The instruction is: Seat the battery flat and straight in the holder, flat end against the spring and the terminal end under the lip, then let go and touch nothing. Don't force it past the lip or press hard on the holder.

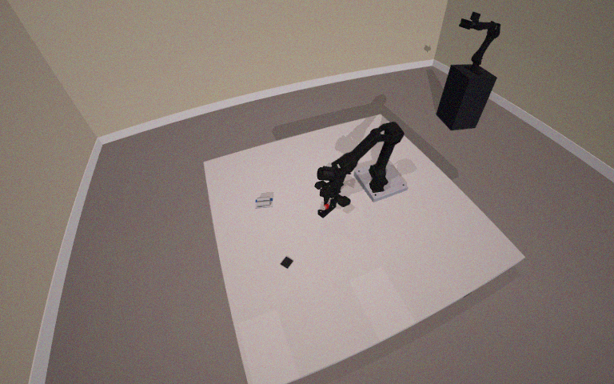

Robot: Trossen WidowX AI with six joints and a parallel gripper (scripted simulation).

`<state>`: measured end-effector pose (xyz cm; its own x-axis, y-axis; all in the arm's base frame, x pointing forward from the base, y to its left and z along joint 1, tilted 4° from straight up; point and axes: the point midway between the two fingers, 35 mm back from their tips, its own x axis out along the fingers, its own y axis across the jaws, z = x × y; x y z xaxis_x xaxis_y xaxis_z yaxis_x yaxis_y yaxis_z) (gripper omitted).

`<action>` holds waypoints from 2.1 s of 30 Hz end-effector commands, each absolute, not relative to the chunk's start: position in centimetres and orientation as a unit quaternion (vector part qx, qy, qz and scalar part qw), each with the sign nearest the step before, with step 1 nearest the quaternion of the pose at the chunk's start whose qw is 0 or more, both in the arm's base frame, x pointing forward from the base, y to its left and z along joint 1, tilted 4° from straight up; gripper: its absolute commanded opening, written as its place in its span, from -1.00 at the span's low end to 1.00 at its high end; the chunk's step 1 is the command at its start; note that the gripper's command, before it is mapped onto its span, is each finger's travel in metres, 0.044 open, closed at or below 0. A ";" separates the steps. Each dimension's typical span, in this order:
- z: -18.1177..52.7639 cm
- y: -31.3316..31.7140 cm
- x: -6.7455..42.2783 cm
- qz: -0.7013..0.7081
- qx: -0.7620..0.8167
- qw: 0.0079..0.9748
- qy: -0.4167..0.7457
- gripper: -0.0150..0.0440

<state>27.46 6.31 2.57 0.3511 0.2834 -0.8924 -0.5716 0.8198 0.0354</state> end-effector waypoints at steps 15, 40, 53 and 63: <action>1.9 6.4 27.6 0.253 -0.152 0.773 0.562 -0.20; 1.7 6.7 28.0 0.243 -0.172 0.725 0.621 -0.20; 1.7 6.9 28.1 0.238 -0.185 0.698 0.649 -0.20; 1.6 7.0 28.2 0.235 -0.194 0.678 0.669 -0.20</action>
